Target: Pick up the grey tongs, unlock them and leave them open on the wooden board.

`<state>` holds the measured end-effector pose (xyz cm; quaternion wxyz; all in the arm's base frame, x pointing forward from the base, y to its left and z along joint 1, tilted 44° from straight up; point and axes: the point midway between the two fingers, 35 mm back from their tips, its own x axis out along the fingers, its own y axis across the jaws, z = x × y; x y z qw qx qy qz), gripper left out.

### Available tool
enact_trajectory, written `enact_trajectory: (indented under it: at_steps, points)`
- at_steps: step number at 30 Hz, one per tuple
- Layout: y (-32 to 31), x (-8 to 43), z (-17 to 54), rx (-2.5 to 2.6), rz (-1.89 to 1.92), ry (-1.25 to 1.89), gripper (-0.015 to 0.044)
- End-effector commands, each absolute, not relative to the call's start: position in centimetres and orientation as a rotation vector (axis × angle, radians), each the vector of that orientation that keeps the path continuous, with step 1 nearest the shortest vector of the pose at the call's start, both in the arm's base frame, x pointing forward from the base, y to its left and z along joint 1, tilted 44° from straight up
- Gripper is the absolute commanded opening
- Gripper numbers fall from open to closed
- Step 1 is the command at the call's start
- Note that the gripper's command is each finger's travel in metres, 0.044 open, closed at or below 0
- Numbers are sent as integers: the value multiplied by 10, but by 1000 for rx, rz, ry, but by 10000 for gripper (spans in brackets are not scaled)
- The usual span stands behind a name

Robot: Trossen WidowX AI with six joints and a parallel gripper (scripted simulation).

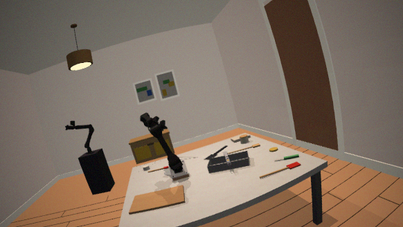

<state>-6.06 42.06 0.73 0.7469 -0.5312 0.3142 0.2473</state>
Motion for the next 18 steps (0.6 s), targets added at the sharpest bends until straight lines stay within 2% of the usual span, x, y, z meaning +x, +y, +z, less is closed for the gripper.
enact_trajectory:
  at_steps: [1,10,18]
  points:
    - [420,9,19,-934,379,741,260]
    - [370,160,46,-439,-4,791,260]
    - [274,270,68,67,-388,689,260]
